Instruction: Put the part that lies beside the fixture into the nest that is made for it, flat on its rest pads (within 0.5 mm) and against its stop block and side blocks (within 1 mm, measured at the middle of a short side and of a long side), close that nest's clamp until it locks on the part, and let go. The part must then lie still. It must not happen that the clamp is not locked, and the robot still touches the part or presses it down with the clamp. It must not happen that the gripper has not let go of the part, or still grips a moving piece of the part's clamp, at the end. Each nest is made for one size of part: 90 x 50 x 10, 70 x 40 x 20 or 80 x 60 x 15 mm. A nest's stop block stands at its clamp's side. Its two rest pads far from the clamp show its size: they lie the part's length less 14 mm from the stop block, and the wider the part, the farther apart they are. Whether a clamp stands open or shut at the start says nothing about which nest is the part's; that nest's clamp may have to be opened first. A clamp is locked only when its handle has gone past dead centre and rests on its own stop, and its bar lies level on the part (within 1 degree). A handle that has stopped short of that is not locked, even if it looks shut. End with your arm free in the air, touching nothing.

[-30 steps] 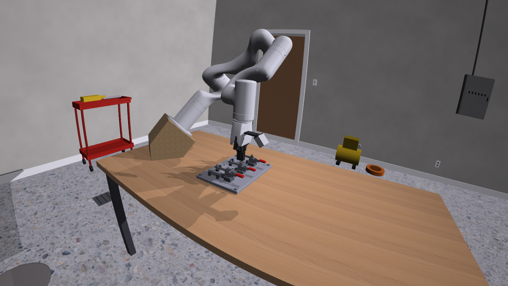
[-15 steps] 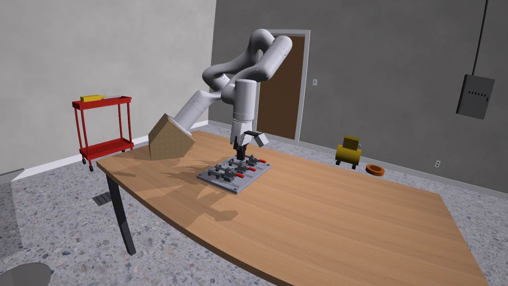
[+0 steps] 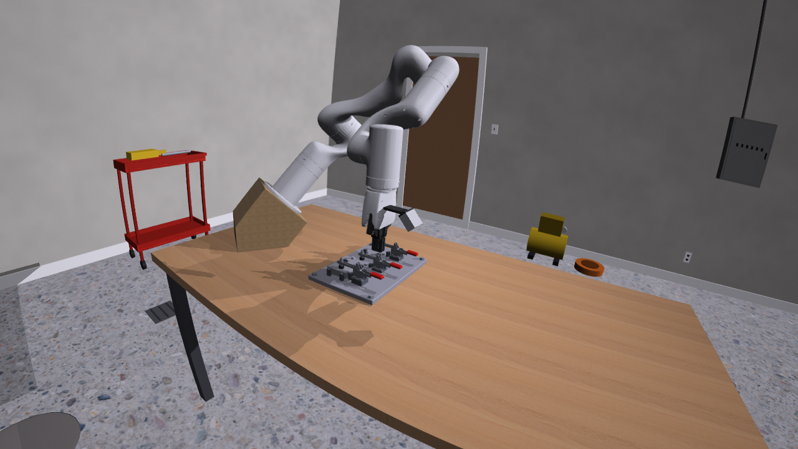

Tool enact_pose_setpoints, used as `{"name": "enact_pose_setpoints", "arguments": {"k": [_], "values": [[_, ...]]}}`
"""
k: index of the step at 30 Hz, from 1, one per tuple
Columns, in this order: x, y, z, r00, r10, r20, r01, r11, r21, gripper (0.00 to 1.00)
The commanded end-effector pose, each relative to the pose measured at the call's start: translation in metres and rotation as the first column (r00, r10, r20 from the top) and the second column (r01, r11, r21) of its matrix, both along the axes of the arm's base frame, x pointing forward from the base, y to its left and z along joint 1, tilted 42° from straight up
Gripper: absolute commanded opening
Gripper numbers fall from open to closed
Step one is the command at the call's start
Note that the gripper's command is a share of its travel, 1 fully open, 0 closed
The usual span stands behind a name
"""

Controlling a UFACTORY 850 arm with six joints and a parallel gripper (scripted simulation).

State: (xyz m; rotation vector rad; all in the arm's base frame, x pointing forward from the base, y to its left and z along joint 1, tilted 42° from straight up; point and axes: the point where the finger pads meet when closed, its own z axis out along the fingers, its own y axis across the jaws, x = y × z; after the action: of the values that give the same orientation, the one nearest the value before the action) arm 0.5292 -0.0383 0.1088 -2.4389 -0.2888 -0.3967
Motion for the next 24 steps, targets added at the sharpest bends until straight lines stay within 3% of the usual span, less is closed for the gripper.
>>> {"name": "enact_pose_setpoints", "arguments": {"k": [1,15,16,24], "values": [[0.0005,-0.0006,0.0005,1.0,-0.001,0.001,0.001,1.0,-0.001,0.0],[0.0005,-0.0006,0.0005,1.0,-0.001,0.001,0.001,1.0,-0.001,0.0],[0.0005,-0.0006,0.0005,1.0,-0.001,0.001,0.001,1.0,-0.001,1.0],[0.0005,-0.0006,0.0005,1.0,-0.001,0.001,0.001,1.0,-0.001,1.0]]}}
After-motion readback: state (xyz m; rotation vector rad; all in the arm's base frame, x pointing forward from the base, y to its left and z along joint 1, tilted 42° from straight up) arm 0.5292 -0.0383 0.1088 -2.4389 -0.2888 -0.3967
